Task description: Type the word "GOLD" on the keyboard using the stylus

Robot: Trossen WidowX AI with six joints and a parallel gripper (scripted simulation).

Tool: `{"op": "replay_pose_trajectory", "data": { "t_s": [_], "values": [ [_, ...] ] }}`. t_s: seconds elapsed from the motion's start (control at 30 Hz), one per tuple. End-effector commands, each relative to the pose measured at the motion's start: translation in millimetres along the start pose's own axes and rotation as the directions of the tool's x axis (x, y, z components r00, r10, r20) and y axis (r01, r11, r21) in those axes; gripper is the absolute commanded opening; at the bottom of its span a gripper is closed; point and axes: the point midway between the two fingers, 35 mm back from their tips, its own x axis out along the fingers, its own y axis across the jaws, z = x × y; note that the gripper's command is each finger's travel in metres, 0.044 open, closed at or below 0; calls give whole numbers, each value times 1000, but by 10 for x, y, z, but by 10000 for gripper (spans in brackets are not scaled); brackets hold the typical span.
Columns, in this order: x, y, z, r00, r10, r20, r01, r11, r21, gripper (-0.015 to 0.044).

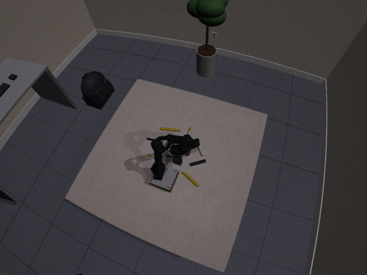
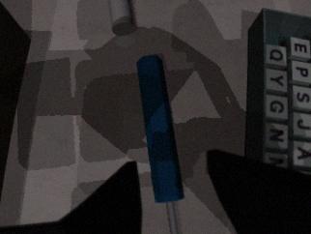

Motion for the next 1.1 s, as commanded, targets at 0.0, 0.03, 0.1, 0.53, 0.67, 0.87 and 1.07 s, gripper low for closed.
{"op": "replay_pose_trajectory", "data": {
  "t_s": [0.0,0.03,0.1,0.53,0.67,0.87,1.07],
  "values": [
    [45,4,-10,1000,0,8,0,1000,-1,150],
    [51,4,-15,1000,0,8,0,1000,-1,150],
    [63,4,-21,1000,0,8,0,1000,-1,150],
    [148,2,-74,1000,0,8,0,1000,-1,150],
    [173,2,-90,1000,0,8,0,1000,-1,150],
    [209,0,-114,1000,0,8,0,1000,-1,150],
    [250,0,-137,1000,0,8,0,1000,-1,150]
  ]
}}
